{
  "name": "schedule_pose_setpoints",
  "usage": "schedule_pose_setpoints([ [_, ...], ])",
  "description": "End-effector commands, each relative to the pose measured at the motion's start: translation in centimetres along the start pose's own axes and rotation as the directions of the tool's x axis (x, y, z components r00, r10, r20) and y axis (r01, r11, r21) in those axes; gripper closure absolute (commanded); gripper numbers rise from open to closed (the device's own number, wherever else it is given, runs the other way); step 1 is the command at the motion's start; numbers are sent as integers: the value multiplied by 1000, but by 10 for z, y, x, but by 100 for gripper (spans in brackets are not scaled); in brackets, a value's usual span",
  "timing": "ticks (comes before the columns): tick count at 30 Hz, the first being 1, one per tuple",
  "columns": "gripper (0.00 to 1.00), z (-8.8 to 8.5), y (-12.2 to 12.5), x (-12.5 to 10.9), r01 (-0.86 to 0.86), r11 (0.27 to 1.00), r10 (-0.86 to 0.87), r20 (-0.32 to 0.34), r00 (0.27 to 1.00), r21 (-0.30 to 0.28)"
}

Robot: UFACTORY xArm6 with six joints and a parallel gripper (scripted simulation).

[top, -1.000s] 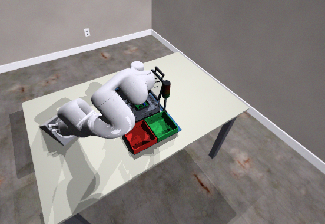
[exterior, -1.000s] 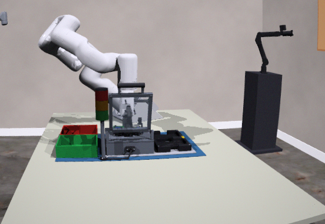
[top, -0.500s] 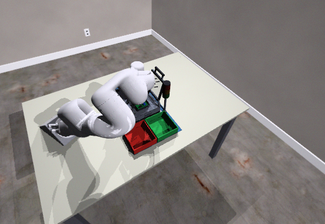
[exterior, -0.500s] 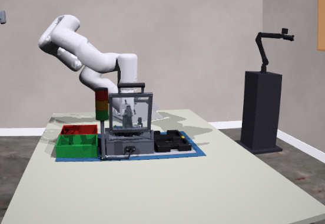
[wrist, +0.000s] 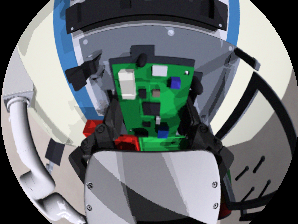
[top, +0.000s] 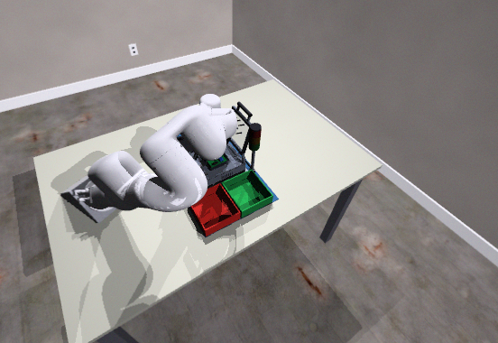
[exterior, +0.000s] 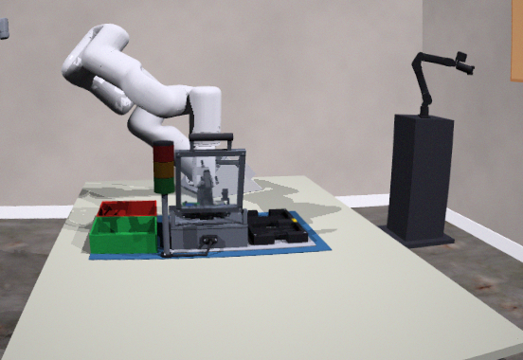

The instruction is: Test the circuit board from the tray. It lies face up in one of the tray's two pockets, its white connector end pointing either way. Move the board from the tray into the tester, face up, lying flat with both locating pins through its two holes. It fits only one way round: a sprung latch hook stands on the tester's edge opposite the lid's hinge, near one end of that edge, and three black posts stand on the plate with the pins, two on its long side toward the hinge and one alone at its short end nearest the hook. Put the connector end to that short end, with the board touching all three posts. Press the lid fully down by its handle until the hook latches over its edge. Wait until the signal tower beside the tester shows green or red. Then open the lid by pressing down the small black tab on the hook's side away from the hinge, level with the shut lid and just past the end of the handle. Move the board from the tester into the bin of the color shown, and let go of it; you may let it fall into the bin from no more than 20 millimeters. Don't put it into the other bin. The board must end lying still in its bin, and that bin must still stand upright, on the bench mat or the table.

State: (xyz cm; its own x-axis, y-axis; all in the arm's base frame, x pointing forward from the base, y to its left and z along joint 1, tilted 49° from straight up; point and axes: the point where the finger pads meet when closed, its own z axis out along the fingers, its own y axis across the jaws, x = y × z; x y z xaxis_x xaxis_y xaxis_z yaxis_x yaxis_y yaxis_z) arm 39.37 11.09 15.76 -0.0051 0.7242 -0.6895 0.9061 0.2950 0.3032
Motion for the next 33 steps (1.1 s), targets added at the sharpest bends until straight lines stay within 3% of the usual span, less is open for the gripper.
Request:
schedule_pose_setpoints([
  [1, 21, -1, 2, 0, -2, 1000, 2, -3, 1000, -5],
  [33, 21, -7, 2, 0, -2, 1000, 2, -3, 1000, -5],
])
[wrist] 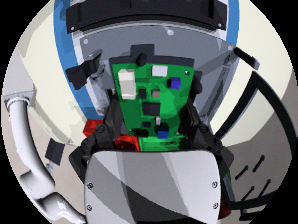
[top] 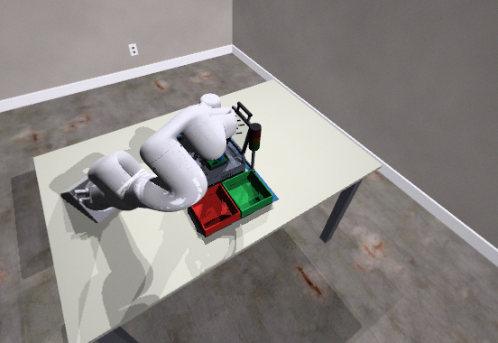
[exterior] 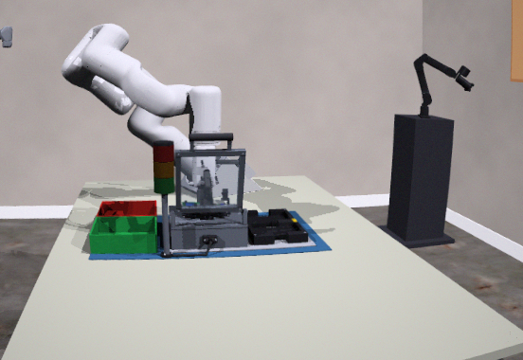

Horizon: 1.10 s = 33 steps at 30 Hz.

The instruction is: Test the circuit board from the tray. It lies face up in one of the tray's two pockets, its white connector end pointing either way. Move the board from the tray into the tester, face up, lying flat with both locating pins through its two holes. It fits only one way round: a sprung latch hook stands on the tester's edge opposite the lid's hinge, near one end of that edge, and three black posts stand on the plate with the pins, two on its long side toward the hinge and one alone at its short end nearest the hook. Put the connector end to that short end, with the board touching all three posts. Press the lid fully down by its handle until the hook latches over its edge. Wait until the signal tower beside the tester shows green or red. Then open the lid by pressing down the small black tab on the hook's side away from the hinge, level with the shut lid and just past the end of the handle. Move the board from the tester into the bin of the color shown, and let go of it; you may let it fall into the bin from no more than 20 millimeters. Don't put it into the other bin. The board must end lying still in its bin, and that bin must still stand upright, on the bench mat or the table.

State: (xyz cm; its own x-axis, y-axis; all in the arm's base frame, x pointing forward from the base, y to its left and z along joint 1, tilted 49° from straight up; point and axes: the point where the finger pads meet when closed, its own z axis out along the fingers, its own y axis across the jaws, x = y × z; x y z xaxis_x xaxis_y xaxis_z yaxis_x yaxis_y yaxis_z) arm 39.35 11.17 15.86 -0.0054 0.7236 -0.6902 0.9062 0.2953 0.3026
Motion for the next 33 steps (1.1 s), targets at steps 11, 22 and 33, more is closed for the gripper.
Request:
schedule_pose_setpoints([
  [11, 21, -10, 2, 0, -3, 1000, 3, -3, 1000, -5],
  [22, 21, -11, 2, 0, -3, 1000, 3, -3, 1000, -5],
  [33, 21, -11, 2, 0, -5, 1000, 5, -3, 1000, -5],
])
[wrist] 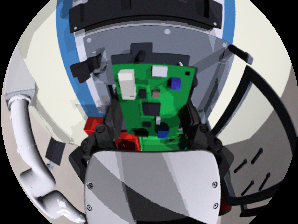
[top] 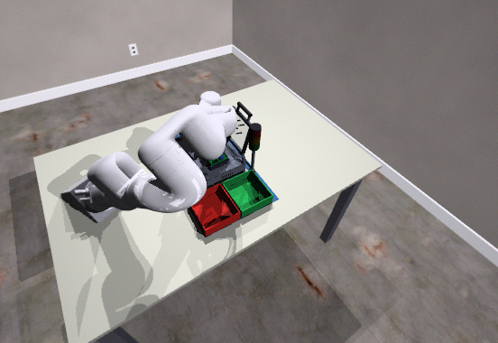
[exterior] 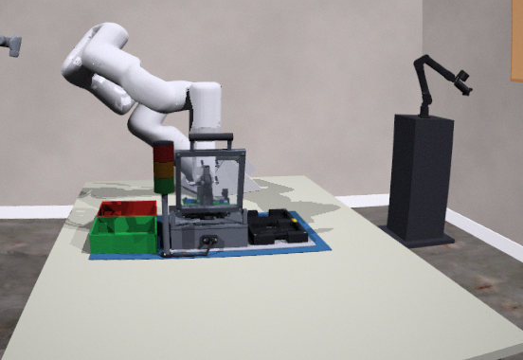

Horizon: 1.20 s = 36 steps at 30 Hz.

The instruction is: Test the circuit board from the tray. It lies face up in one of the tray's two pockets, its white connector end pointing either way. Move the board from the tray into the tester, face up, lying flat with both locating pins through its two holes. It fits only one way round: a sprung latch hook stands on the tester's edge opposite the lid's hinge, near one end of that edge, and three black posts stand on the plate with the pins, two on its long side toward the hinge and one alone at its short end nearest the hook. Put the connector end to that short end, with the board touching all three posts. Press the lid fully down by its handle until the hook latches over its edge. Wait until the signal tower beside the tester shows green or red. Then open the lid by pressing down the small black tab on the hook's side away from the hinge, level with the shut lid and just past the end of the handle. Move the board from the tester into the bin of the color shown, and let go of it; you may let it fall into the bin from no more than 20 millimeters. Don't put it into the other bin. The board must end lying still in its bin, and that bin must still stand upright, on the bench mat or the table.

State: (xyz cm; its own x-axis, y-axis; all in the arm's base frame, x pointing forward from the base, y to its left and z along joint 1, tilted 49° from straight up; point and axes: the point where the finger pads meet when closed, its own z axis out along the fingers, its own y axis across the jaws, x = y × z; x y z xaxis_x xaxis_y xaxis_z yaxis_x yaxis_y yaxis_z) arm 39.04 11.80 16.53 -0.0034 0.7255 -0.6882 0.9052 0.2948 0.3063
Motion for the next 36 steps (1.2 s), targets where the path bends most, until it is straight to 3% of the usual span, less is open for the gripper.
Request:
schedule_pose_setpoints([
  [1, 21, -1, 1, 0, -2, 1000, 2, -2, 1000, -2],
  [36, 21, 5, -3, 0, -2, 1000, 2, -2, 1000, -2],
])
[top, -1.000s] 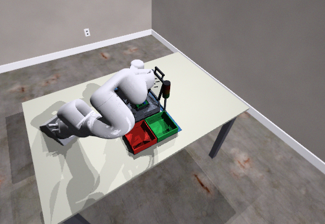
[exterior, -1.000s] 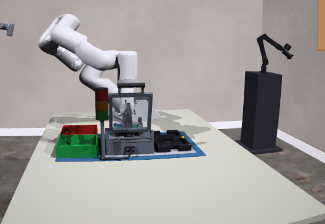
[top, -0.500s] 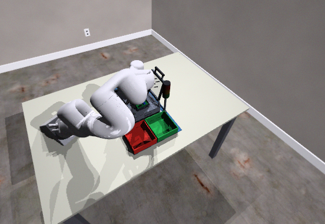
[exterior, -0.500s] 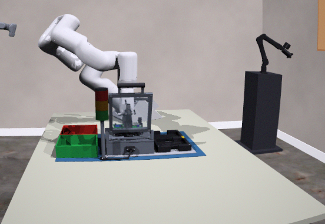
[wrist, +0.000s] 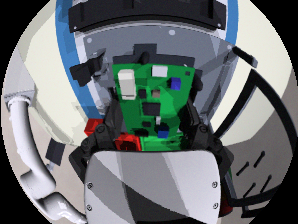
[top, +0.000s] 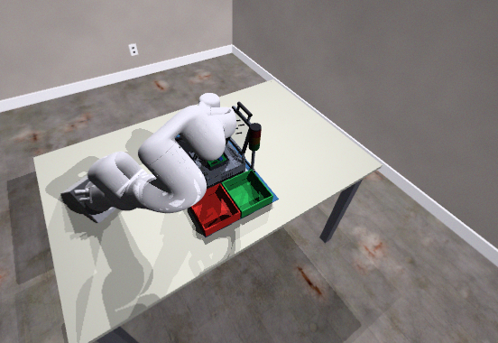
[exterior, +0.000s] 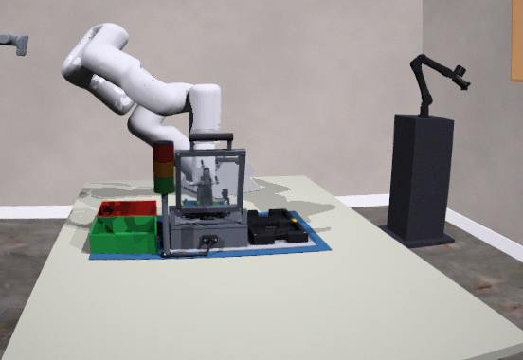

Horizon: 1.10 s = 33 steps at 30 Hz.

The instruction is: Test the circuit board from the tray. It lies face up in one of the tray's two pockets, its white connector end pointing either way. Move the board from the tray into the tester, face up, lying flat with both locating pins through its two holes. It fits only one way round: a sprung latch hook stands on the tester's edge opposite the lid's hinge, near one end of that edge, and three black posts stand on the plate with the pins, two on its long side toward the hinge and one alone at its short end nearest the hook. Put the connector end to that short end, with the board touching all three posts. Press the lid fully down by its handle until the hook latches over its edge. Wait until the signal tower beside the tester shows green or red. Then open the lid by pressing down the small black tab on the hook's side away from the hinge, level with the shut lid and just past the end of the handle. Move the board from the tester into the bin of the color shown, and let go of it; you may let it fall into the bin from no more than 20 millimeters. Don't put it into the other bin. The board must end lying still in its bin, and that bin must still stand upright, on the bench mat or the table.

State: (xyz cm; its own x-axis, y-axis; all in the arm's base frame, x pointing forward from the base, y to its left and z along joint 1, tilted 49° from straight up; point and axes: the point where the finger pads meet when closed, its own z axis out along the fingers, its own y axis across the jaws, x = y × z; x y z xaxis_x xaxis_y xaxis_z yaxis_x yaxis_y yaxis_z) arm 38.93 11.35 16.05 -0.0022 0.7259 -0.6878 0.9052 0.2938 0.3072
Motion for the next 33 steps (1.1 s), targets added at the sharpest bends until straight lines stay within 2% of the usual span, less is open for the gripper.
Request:
schedule_pose_setpoints([
  [1, 21, -1, 1, 0, -1, 1000, 1, -2, 1000, -2],
  [33, 21, 3, 1, 0, -1, 1000, 1, -2, 1000, -2],
])
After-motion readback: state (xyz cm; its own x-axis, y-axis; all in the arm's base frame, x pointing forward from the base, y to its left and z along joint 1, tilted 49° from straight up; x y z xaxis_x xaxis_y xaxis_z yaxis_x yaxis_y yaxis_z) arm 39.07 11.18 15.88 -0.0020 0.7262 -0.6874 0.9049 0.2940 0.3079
